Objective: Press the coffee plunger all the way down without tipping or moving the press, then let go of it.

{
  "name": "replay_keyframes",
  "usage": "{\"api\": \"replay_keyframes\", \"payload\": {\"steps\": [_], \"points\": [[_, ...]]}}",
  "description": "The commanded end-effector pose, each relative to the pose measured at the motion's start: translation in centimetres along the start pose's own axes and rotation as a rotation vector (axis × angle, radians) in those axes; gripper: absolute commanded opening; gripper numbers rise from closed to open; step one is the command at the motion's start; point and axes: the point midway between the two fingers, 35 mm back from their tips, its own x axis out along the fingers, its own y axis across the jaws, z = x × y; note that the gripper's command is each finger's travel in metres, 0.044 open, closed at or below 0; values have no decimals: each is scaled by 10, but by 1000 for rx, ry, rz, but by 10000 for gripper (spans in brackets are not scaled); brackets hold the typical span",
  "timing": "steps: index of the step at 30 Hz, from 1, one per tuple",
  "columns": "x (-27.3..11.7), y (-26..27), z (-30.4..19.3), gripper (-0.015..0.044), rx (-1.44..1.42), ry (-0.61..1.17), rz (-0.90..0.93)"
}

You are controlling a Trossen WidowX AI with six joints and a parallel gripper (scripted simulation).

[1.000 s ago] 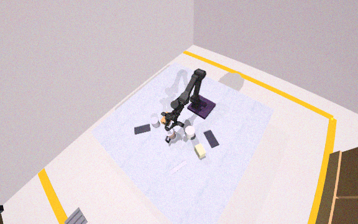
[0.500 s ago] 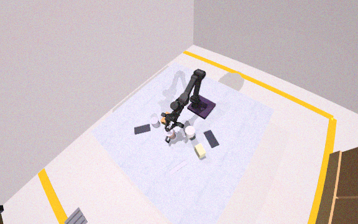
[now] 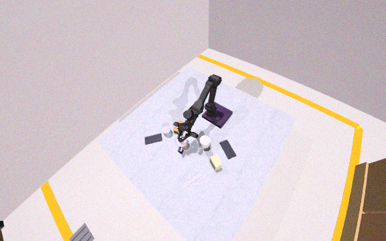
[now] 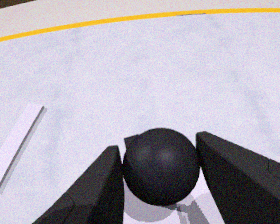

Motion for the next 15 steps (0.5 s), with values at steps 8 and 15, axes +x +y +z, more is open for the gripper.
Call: {"api": "replay_keyframes", "payload": {"steps": [8, 15], "points": [[4, 0, -5, 126, 1, 28, 1], [5, 0, -5, 126, 1, 28, 1]]}}
